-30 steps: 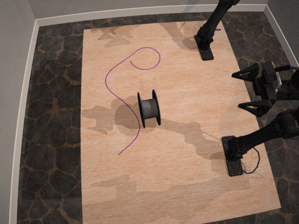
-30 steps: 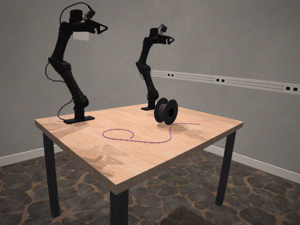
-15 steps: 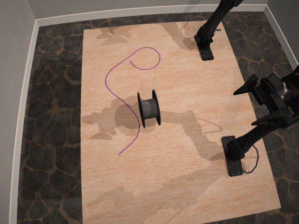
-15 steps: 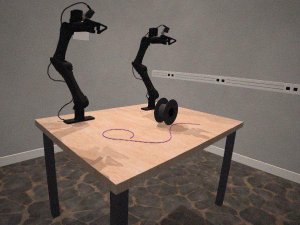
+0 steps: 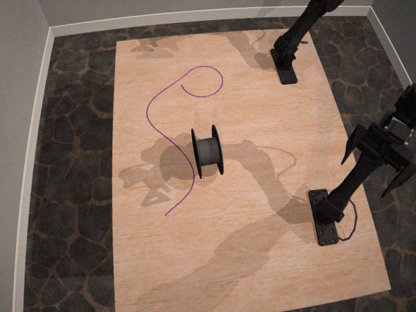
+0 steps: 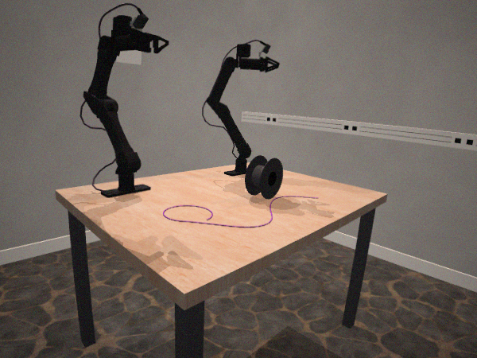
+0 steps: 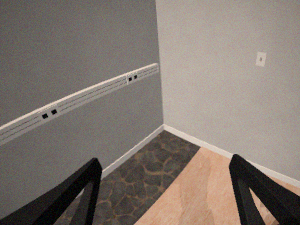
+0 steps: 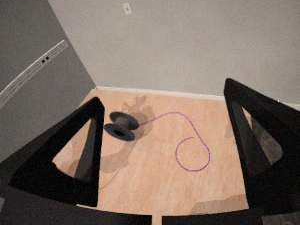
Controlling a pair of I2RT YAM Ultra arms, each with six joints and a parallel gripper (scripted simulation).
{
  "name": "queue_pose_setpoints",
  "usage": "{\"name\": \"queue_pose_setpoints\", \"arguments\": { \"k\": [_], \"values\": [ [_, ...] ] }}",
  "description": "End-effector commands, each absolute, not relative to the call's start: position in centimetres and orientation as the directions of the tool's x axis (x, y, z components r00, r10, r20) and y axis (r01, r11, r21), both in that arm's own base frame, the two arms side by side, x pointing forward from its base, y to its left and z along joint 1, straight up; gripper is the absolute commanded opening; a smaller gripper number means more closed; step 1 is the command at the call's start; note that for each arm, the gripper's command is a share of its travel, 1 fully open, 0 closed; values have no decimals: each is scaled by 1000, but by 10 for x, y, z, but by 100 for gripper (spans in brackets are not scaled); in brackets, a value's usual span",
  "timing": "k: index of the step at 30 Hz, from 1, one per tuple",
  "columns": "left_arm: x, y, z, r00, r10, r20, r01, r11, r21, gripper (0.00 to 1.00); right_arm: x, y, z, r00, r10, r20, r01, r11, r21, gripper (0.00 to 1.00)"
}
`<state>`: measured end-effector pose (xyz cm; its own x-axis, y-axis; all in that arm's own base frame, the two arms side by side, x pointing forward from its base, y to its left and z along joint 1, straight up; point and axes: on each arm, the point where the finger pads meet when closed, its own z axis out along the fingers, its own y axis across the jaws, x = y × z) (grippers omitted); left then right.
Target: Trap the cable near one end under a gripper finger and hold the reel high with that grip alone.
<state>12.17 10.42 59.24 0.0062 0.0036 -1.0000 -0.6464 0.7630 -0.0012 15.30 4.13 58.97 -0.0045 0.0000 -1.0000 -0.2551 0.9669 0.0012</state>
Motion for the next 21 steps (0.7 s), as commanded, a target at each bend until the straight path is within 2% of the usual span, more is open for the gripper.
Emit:
{"name": "queue_pose_setpoints", "arguments": {
  "k": [1, 11, 14, 21],
  "values": [
    [102, 107, 596, 13, 20, -1000, -717, 697, 5, 100, 154, 37, 589, -1, -5, -1000, -225, 974, -5, 100],
    [64, 133, 596, 6, 23, -1000, -896, 445, 5, 100, 156, 23, 589, -1, -5, -1000, -140, 990, -5, 100],
    [61, 134, 596, 5, 23, -1000, -908, 420, 5, 100, 156, 22, 589, -1, -5, -1000, -132, 991, -5, 100],
    [36, 143, 596, 1, 23, -1000, -968, 252, 5, 100, 157, 14, 589, -2, -5, -1000, -82, 997, -5, 100]
  ]
}}
